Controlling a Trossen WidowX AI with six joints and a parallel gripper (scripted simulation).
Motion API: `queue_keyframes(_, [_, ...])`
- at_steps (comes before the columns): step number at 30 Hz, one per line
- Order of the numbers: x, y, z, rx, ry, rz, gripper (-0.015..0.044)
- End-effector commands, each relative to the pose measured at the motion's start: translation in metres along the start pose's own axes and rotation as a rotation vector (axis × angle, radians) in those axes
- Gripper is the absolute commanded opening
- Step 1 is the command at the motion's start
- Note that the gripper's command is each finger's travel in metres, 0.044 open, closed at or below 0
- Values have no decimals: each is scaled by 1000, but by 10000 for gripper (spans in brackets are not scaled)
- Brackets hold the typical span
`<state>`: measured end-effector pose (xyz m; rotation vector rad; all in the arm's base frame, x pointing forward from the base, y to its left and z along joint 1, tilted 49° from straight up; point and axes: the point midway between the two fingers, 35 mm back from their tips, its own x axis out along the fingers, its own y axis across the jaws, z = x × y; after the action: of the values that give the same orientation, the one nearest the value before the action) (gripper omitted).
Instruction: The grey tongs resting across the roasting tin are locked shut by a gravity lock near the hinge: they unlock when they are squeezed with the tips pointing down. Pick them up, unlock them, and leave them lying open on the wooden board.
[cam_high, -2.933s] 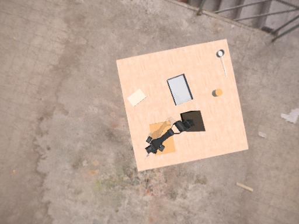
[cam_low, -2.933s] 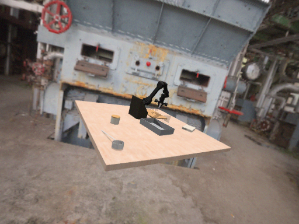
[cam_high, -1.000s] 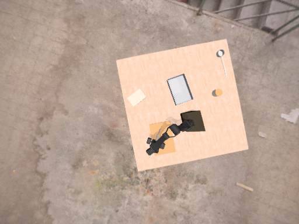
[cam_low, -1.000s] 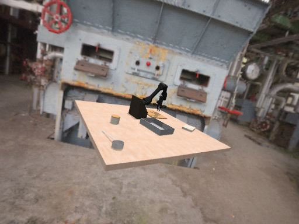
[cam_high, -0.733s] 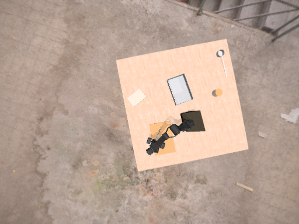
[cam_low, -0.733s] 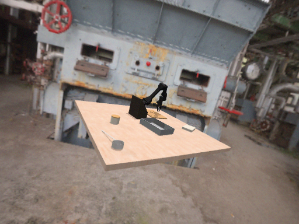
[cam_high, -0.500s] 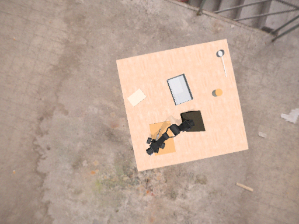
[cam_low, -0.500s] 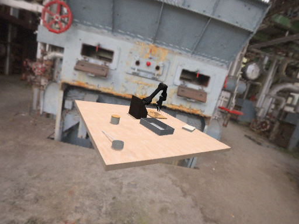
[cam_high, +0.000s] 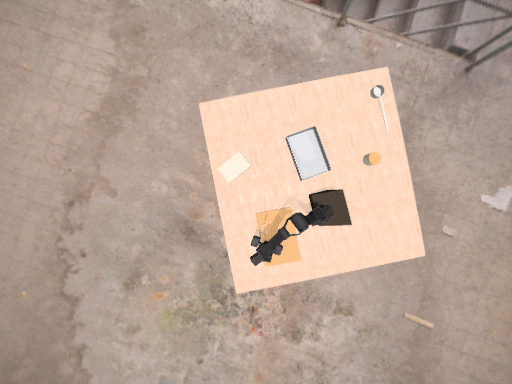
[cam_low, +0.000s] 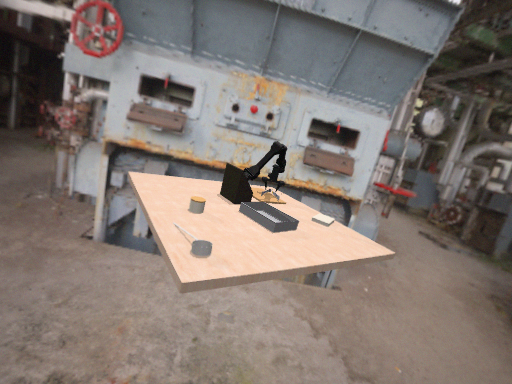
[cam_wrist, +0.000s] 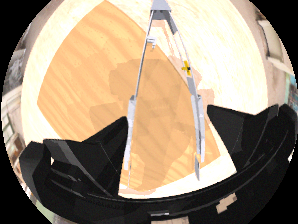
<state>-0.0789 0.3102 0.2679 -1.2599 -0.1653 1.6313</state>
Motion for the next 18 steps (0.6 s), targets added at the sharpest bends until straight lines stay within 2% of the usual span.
queue_keyframes(1, [-2, 2, -1, 0, 0, 3, 440])
queue_keyframes(5, [-20, 25, -18, 4, 8, 15, 440])
queue_keyframes(11, [-54, 76, -77, 1, 16, 26, 440])
queue_keyframes(14, [-61, 94, -108, -4, 10, 20, 440])
queue_keyframes(18, [-61, 98, -115, -5, 7, 17, 440])
